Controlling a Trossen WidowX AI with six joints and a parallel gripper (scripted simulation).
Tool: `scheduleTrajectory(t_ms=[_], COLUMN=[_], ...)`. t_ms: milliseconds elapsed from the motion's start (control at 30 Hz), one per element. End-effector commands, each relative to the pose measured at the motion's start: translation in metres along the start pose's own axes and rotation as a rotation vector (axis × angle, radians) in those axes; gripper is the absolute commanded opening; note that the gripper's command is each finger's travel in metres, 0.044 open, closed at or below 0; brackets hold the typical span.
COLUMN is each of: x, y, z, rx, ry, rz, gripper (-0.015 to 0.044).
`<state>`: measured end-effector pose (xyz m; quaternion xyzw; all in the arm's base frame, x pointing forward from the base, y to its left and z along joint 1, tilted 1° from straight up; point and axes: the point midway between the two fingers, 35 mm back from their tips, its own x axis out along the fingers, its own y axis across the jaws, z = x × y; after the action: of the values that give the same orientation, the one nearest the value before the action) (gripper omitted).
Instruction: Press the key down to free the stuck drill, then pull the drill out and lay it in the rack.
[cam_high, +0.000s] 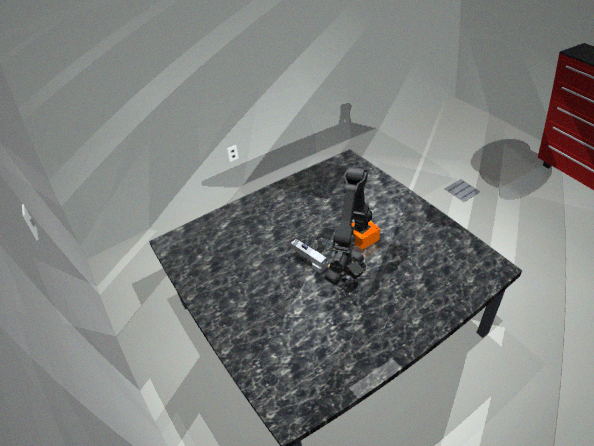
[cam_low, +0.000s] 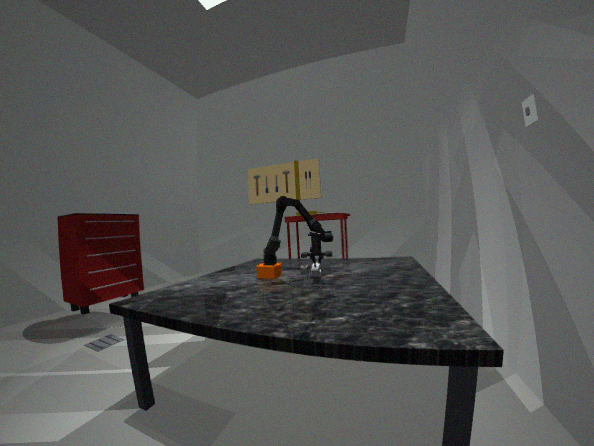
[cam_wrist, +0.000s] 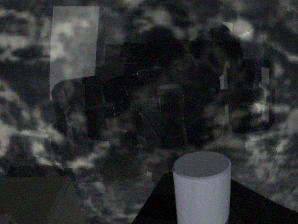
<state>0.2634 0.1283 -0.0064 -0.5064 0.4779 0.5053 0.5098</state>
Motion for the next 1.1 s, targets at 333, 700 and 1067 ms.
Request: scheduleTrajectory(t_ms=[333,700,1067], x=[-0.0065,-0.0099,-0.0133], y=[0.0017,0.0033,0.0048], z=[0.0006,0.0012,0.0016], rx=[0.006,0.006,0.006], ry=[0.003,0.003,0.003], rz=[-0.006,-0.006,-0.006], gripper=[0.0,0.0,0.0])
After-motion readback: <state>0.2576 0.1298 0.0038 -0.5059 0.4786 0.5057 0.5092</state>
